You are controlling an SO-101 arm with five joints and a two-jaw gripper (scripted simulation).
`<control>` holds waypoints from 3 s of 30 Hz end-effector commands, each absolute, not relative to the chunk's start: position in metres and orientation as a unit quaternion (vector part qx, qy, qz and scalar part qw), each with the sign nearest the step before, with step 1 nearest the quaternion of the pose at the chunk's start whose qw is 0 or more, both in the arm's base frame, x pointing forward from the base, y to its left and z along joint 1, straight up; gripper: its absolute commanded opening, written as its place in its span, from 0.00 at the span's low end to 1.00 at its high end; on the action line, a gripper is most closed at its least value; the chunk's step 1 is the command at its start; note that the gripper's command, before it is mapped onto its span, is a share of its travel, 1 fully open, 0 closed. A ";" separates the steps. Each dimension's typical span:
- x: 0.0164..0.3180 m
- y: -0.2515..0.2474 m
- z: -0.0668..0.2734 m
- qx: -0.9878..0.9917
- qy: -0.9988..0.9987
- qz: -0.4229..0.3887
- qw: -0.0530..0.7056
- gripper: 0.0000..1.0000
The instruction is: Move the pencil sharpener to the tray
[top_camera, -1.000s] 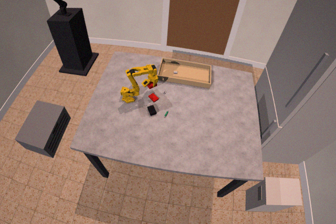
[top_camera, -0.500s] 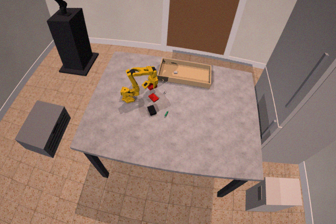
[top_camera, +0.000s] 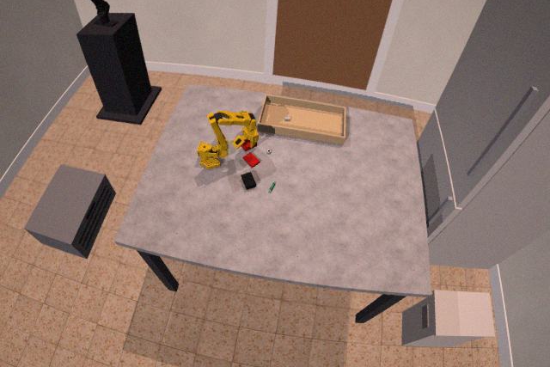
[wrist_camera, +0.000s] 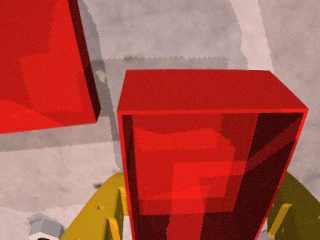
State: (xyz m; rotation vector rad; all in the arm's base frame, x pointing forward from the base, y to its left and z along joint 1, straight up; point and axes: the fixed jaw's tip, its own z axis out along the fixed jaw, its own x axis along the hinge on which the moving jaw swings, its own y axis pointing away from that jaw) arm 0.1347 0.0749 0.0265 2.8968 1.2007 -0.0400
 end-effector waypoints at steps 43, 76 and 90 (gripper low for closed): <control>0.137 0.075 0.018 0.924 0.383 0.000 0.000 0.22; 0.136 0.074 0.014 0.924 0.383 0.000 0.000 0.22; 0.136 0.074 0.014 0.924 0.383 0.000 0.000 0.24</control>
